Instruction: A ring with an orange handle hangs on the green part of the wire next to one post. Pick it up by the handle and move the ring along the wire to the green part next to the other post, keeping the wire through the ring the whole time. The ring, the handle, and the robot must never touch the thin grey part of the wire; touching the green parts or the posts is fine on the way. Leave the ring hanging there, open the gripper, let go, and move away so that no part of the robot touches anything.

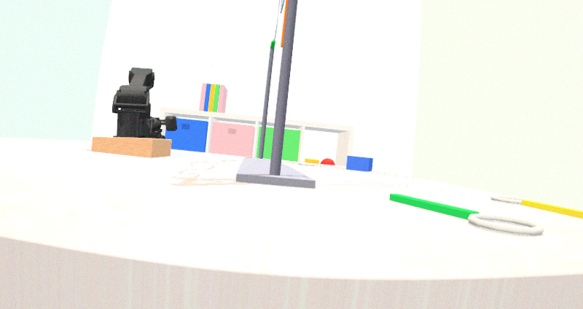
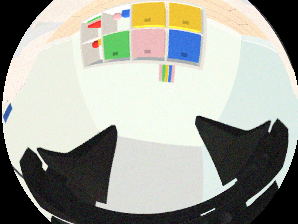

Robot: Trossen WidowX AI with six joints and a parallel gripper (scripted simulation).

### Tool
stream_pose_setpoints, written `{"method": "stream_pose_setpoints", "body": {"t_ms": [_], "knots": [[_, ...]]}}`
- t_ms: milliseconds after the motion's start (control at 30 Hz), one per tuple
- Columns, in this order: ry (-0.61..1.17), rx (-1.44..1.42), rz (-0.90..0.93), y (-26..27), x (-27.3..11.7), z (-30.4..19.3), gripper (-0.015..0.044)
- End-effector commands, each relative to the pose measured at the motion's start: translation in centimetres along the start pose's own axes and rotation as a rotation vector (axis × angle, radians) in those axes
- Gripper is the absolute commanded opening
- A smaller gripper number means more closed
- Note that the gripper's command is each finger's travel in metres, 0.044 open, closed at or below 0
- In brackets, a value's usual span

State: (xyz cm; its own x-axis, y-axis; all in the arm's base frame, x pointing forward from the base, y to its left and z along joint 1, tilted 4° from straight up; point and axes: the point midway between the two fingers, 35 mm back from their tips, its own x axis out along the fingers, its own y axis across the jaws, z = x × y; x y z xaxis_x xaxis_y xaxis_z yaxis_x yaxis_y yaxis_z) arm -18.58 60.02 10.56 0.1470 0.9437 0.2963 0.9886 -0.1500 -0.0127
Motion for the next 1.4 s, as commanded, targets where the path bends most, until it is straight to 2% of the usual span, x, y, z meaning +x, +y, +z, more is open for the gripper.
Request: {"method": "stream_pose_setpoints", "body": {"t_ms": [0, 267, 800, 1067, 1367], "knots": [[-0.001, -0.001, 0.001, 0.1, 0.0, 0.0, 0.0374], [-0.033, -0.106, 0.078, 5.1, 2.0, 0.5, 0.0164], [-0.072, -0.387, 0.145, 15.9, 5.1, 0.3, 0.0160], [-0.091, -0.509, 0.164, 20.0, 6.7, -2.4, 0.0160], [-0.082, -0.608, 0.213, 25.4, 8.3, -7.6, 0.0160]]}}
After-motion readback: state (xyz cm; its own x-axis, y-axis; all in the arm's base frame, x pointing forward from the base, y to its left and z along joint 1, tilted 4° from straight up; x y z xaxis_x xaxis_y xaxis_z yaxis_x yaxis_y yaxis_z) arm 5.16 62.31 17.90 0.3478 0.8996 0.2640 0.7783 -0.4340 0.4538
